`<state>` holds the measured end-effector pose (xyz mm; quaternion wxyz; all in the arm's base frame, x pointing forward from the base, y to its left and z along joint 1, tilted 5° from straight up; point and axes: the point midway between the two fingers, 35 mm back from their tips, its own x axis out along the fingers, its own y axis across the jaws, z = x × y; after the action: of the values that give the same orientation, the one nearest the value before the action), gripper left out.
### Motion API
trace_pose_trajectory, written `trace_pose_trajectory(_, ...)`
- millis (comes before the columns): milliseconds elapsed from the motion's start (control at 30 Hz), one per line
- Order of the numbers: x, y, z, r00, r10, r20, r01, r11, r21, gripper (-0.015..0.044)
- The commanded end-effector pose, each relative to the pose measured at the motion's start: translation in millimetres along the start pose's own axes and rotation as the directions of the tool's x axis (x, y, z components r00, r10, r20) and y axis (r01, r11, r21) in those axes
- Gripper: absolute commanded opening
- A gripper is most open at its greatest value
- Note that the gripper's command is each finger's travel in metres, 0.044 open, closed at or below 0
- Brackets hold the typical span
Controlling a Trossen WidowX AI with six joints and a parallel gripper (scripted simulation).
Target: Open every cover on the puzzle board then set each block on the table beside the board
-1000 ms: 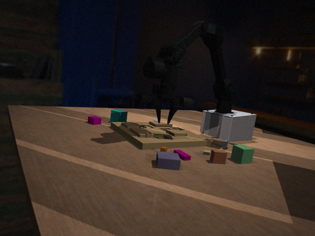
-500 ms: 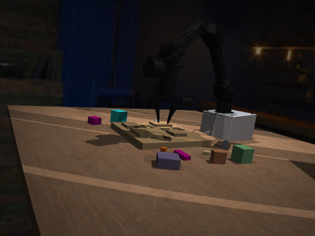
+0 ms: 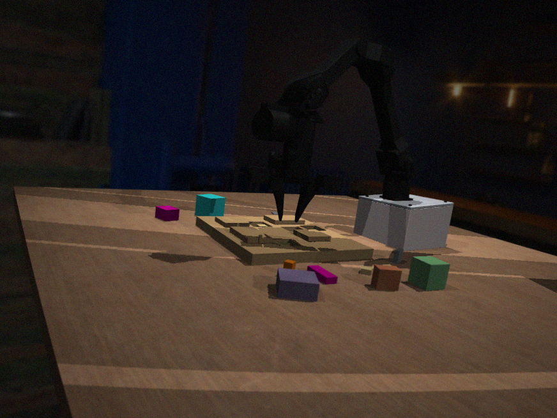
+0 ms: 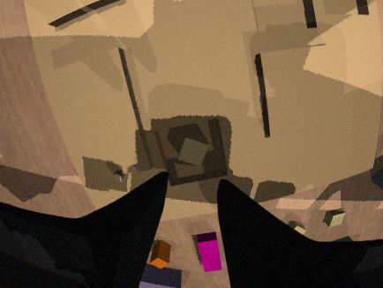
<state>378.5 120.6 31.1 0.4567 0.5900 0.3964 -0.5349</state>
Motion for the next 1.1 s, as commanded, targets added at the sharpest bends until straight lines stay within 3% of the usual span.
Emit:
trace_pose_trajectory(0,0.8,0.1,-0.4,1.000,0.000,-0.003,0.000,0.998,-0.055,0.0144)
trace_pose_trajectory(1067,7.6,0.3,-1.0,1.000,0.000,-0.004,-0.002,0.862,-0.507,0.0144)
